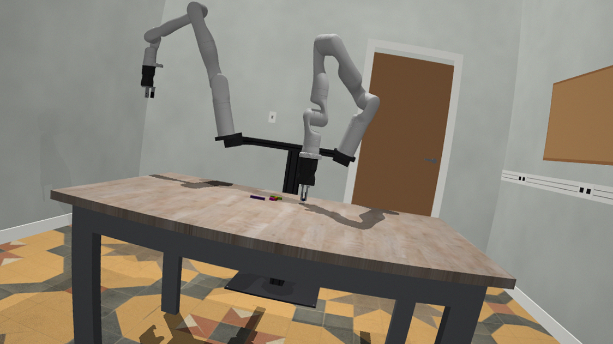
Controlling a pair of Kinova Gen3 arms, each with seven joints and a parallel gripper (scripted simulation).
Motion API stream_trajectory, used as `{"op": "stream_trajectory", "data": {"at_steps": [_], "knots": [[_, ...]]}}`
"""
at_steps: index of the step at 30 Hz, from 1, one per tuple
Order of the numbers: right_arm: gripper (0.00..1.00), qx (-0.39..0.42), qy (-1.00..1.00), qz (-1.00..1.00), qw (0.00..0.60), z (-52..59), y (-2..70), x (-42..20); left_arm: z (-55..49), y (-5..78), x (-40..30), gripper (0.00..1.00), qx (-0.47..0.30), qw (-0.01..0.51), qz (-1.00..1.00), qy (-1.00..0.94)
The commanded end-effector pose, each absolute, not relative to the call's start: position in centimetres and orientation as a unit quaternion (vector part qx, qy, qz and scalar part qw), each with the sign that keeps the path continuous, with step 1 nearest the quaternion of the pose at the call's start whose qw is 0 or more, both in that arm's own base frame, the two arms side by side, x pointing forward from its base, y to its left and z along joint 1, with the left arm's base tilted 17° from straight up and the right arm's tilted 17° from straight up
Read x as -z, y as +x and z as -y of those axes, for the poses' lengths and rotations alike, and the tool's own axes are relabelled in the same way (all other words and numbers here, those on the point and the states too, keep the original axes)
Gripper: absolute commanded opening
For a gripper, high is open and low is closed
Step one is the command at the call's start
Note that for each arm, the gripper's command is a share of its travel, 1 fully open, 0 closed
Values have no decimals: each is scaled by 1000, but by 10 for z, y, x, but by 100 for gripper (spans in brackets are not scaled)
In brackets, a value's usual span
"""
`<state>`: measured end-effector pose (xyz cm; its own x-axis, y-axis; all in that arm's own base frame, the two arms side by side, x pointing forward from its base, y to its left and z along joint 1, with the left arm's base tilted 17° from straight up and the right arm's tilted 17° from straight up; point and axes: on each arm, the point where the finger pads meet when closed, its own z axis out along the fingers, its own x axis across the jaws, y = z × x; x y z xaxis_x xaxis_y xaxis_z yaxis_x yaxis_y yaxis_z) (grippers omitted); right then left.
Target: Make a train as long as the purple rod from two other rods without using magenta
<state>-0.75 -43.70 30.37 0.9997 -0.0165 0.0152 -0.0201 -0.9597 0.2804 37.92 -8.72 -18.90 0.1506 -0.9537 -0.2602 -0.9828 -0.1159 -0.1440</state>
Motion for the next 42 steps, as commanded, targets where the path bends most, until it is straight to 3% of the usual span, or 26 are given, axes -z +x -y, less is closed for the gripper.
{"op": "stream_trajectory", "data": {"at_steps": [1, 42], "knots": [[100, -7, 990, 9, 143, 437, -8, -304, 88, 380, 189, 24, -51, 141, -650, -745], [100, -7, 990, 9, 143, 437, -8, -304, 84, 381, 200, 24, -51, 141, -650, -745]]}}
